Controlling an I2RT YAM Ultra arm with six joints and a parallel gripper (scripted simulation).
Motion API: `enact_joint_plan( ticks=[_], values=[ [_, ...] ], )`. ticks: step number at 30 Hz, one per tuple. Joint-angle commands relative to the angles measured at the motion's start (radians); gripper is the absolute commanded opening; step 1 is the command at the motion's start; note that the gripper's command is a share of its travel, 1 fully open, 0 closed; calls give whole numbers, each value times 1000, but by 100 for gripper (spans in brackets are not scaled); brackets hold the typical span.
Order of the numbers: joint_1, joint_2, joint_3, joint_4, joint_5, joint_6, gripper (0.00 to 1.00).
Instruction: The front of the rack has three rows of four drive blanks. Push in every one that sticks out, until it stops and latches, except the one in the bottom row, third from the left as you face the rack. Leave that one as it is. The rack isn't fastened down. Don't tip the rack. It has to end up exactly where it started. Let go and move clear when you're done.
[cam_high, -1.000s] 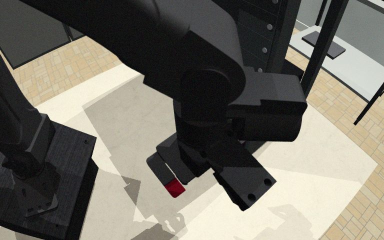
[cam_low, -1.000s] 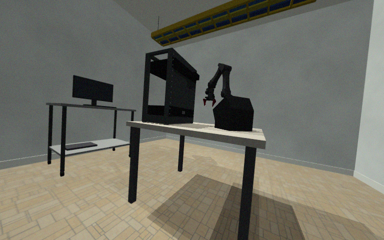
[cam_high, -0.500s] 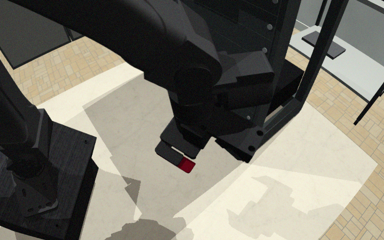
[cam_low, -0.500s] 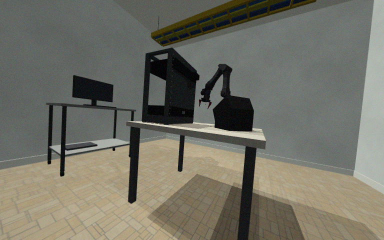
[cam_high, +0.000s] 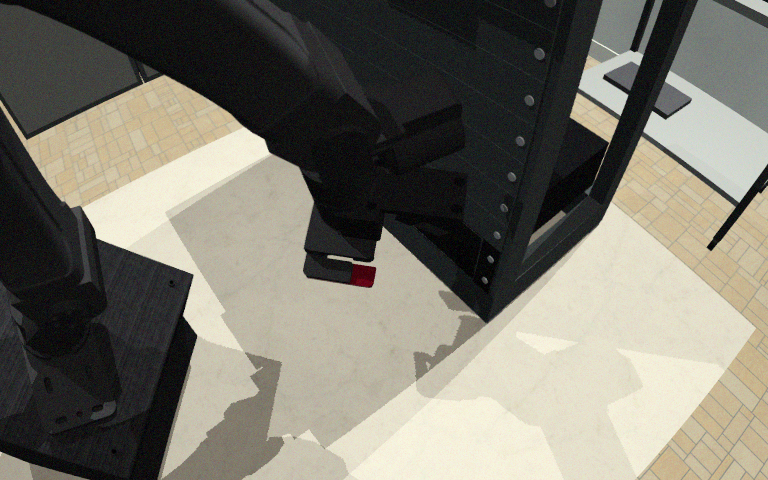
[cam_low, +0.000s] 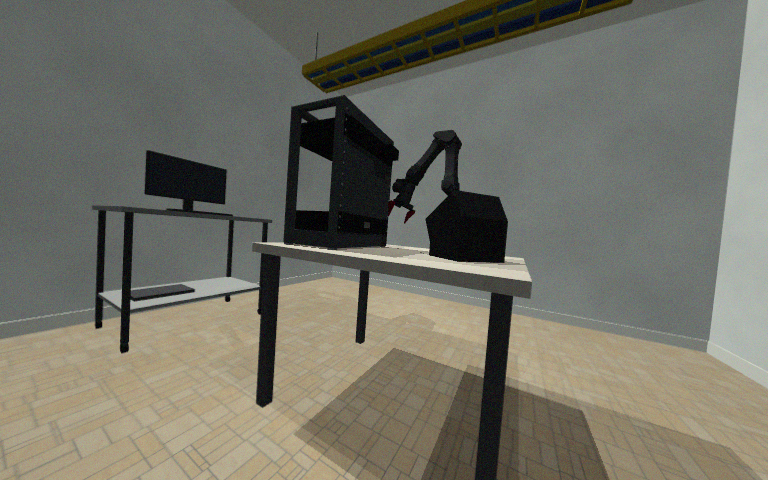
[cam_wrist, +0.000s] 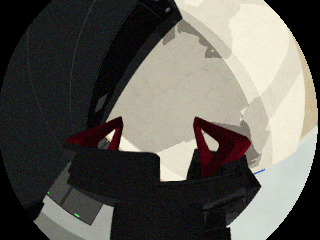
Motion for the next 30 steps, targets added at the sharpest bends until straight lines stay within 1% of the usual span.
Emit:
enact_joint_plan(
  ticks=[1,8,10,11,12,16,17,19,21,22,23,24,25,27,28,30],
  values=[
    [75,24,-60,119,15,-80,100],
    [248,62,-164,283,30,-184,100],
    [248,62,-164,283,30,-184,100],
    [276,75,-182,324,36,-199,100],
    [287,92,-180,339,38,-205,100],
    [335,123,-227,458,-80,-197,100],
    [356,126,-235,479,-76,-162,100],
    [403,129,-270,503,-81,-136,100],
    [447,122,-266,554,-38,-126,100],
    [474,105,-245,567,-26,-130,100],
    [501,62,-225,578,-14,-137,100],
    [528,53,-221,589,0,-151,100],
    [555,51,-216,601,14,-158,100],
    [555,51,-216,601,14,-158,100],
    [583,91,-207,622,34,-171,100],
    [634,80,-199,646,58,-186,100]
  ],
)
